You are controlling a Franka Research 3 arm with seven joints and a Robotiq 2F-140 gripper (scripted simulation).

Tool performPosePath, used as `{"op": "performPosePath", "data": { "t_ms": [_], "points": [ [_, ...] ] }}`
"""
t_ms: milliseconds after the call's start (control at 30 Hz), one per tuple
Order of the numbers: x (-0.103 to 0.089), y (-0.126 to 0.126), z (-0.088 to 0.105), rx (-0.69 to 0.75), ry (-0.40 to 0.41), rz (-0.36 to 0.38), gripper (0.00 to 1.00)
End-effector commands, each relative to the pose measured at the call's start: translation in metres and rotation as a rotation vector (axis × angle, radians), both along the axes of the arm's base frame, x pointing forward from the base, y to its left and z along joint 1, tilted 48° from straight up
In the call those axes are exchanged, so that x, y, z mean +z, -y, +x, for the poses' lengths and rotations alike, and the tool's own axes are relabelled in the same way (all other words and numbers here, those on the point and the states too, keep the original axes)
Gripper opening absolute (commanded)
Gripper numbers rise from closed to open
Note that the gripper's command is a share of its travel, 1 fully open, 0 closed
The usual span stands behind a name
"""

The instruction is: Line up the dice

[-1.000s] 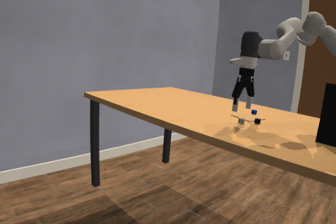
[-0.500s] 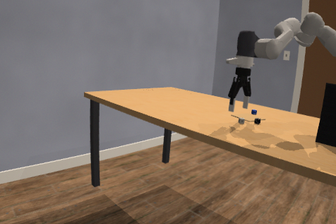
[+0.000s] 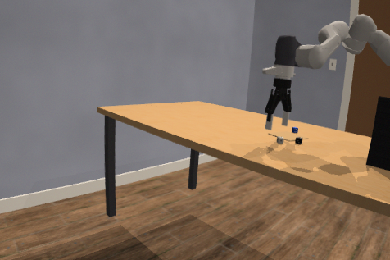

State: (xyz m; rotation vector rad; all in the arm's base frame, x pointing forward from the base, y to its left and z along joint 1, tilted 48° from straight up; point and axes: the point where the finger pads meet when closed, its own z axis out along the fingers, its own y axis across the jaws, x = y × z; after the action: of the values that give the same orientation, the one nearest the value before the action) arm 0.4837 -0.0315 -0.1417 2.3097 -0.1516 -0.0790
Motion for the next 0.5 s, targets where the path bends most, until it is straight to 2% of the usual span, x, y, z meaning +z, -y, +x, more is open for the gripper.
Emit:
{"op": "performPosePath", "data": {
  "t_ms": [0,467],
  "points": [
    [-0.001,-0.0001,-0.0011,0.003,-0.008,0.0,1.0],
    [-0.0009,-0.0002,-0.0011,0.003,-0.008,0.0,1.0]
  ]
}}
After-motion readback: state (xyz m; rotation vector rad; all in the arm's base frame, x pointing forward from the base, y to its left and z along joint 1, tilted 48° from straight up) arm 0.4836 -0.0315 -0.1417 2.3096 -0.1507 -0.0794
